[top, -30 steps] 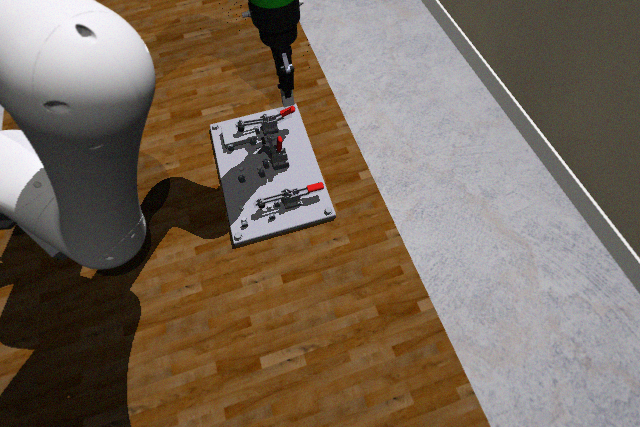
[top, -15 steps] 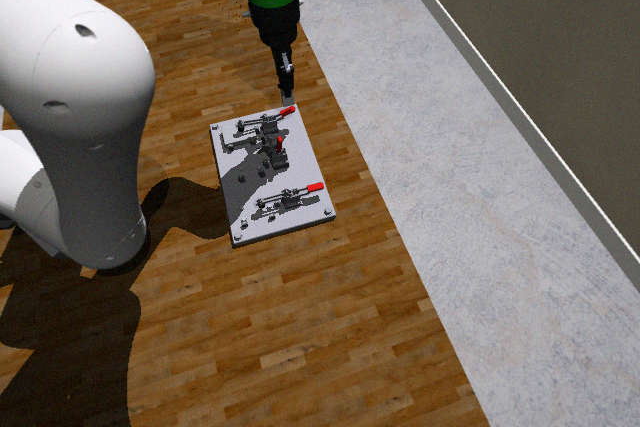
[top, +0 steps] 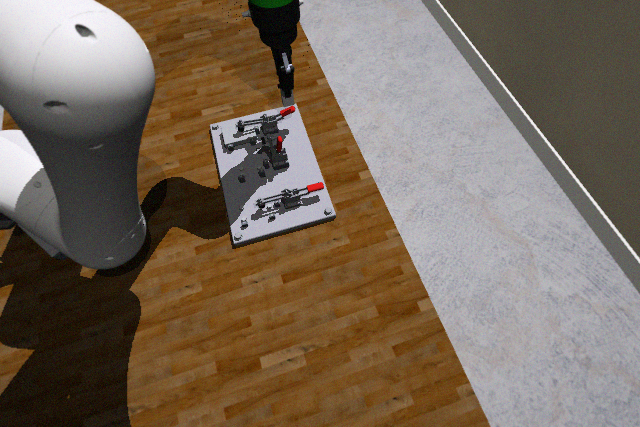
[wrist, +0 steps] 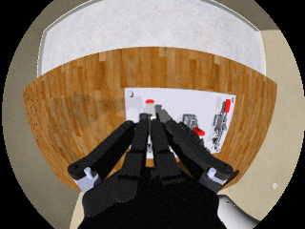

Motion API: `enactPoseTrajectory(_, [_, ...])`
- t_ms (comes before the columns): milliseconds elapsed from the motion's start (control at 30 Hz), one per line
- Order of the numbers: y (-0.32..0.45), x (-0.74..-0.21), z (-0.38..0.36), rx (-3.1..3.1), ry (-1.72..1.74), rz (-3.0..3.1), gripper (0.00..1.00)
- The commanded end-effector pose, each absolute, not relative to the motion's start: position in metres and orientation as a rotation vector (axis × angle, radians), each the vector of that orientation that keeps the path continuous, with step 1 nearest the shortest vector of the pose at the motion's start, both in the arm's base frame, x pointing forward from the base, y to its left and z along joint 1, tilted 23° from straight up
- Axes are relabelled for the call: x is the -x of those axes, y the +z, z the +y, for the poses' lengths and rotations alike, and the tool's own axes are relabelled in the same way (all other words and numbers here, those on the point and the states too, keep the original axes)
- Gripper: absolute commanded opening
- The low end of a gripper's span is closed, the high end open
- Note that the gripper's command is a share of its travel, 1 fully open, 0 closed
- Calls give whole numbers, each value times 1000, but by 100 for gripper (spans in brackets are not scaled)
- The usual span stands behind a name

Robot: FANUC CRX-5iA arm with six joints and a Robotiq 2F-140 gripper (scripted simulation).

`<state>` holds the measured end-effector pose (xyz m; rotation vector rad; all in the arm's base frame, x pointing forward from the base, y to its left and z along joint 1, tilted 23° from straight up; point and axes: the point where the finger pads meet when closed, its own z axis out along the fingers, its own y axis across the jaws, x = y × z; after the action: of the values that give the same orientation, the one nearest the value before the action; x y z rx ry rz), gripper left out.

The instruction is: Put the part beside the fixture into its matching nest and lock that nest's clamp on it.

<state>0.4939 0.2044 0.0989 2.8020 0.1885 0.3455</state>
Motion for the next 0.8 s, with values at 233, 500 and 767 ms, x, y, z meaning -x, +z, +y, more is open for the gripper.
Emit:
enactPoseTrajectory(233, [97,-495,204,-2802,346,189,0])
enactPoseTrajectory(500, [88,-497,201,-2802,346,189,0])
enactPoseTrajectory(767, [86,-498,201,-2802,346,189,0])
